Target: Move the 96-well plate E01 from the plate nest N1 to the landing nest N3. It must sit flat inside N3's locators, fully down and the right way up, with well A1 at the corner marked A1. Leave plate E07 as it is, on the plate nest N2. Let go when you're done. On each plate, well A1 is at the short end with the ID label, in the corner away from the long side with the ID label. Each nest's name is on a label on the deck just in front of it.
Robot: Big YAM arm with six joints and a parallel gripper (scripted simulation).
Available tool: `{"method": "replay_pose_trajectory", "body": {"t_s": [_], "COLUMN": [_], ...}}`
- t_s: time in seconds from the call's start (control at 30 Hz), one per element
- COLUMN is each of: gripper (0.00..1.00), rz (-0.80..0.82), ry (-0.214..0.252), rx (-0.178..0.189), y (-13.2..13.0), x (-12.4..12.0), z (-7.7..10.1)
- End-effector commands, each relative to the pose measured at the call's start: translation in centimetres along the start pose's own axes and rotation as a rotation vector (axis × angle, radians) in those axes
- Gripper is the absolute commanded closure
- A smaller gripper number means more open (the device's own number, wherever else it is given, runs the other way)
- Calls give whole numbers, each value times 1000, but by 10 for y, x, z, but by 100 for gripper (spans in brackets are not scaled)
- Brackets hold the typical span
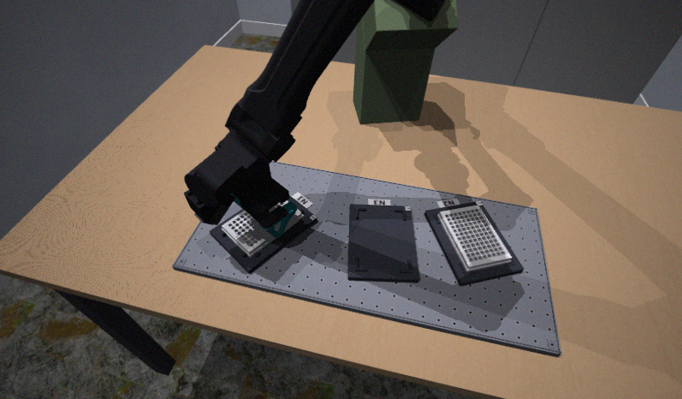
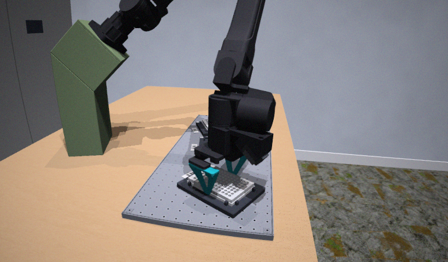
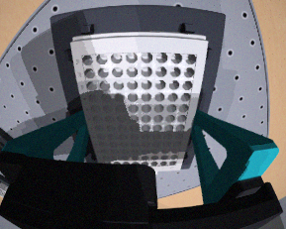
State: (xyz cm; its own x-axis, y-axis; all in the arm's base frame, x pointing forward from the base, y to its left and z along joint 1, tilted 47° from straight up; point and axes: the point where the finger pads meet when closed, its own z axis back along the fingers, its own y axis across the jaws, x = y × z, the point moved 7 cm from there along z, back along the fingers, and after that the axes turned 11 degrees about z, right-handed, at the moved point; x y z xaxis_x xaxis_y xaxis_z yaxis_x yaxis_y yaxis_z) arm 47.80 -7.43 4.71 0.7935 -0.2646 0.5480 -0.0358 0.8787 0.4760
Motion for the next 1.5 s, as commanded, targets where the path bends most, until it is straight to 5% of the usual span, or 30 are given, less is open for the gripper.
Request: {"method": "replay_pose_trajectory", "body": {"t_s": [0.0,1.03,1.47], "gripper": [100,100,100], "rz": [5,5,6], "ry": [-19,-19,-28], "rx": [-7,-7,-13], "y": [0,0,-3], "x": [6,6,8], "z": [5,5,32]}}
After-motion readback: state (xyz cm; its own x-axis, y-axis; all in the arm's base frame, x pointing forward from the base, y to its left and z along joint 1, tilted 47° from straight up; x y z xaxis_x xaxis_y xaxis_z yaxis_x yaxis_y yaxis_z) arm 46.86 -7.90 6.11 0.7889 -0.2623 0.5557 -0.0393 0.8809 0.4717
